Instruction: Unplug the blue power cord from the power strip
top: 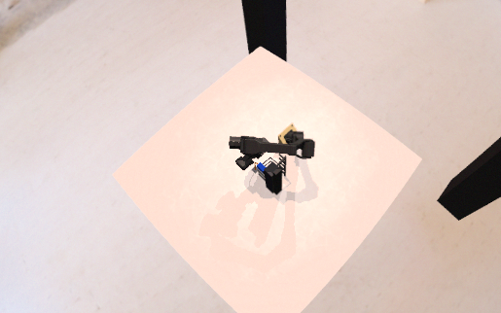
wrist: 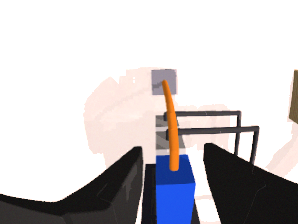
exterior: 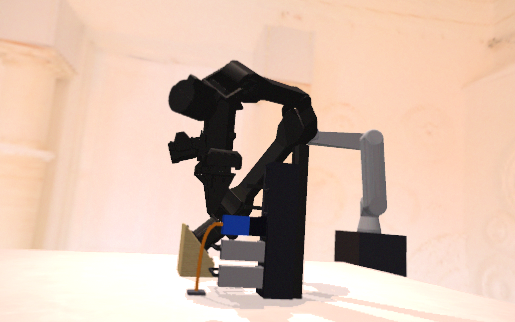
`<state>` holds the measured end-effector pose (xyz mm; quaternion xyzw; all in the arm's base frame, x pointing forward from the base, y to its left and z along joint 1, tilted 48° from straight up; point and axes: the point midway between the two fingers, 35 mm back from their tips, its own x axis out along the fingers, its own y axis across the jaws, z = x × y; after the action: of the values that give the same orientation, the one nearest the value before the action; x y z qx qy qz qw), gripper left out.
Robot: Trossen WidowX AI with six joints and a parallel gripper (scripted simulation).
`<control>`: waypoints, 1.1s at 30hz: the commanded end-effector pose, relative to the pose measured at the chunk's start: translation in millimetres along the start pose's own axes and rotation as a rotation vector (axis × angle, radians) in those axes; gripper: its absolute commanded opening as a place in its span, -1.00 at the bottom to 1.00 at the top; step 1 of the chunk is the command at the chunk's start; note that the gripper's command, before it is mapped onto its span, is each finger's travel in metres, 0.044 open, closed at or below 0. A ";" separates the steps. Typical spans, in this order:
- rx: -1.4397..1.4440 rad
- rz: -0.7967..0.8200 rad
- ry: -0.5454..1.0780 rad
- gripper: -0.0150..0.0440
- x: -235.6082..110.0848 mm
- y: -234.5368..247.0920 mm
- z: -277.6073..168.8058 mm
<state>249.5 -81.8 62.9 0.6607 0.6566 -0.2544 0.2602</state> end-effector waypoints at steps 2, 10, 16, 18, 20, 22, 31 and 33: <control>0.005 0.000 0.002 0.05 0.1 -0.4 -9.1; 0.005 0.000 0.003 0.05 0.2 -0.8 -21.9; 0.005 0.000 0.004 0.05 0.3 -1.5 -31.5; 0.005 0.000 0.004 0.05 0.4 -1.8 -34.4; 0.005 0.000 0.004 0.05 0.4 -1.9 -35.5; 0.005 0.000 0.004 0.05 0.4 -1.9 -35.5; 0.005 0.000 0.004 0.05 9.9 -1.8 -35.6; 0.005 0.000 0.004 0.05 12.1 -1.8 -35.6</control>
<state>248.7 -53.6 83.4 0.6601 0.6562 -0.2544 0.2625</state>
